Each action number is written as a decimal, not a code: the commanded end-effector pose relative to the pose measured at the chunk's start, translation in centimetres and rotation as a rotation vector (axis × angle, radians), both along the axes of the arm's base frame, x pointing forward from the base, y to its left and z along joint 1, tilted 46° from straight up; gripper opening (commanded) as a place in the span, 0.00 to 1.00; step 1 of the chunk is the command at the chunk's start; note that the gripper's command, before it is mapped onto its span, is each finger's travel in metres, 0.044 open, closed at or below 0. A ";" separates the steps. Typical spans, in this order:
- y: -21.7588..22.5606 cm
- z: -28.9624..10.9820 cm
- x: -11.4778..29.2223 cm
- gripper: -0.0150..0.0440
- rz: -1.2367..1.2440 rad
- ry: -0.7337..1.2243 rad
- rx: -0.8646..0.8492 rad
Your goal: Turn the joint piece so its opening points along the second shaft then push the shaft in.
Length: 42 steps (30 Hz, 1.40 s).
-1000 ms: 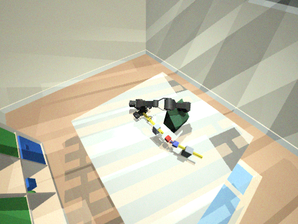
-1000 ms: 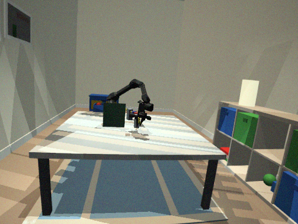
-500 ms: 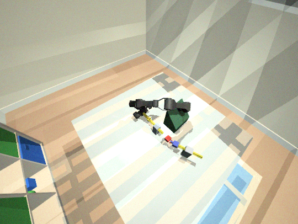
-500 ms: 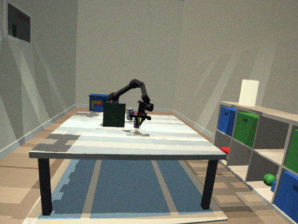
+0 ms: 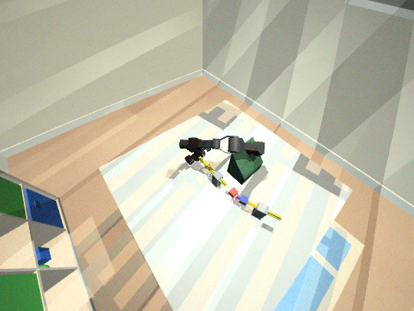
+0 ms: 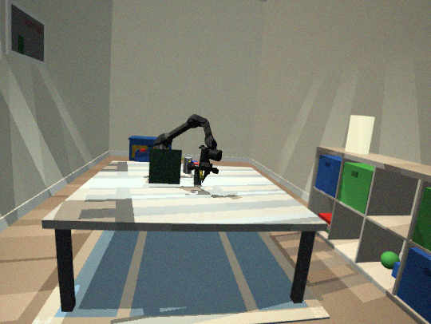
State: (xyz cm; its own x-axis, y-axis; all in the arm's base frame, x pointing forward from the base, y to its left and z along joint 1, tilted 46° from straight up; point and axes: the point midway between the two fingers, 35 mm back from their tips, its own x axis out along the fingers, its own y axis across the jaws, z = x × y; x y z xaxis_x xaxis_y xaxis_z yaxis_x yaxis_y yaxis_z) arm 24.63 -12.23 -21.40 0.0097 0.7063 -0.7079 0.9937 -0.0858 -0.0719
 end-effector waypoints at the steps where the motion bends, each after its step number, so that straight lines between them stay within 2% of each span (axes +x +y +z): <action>1: 0.0 0.0 0.0 0.37 0.000 0.000 0.000; 28: 0.0 0.0 0.0 0.37 0.000 0.000 0.000; 35: 0.0 0.0 0.0 0.29 0.000 0.000 0.000; 36: 0.0 0.0 0.0 0.25 0.000 0.000 0.000; 42: 0.2 0.1 0.0 0.25 -0.012 -0.010 -0.002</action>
State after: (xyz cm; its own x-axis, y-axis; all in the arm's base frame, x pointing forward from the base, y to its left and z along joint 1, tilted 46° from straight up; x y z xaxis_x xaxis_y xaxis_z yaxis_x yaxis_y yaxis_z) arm 24.61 -12.16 -21.39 0.0127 0.7066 -0.7075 0.9937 -0.0880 -0.0701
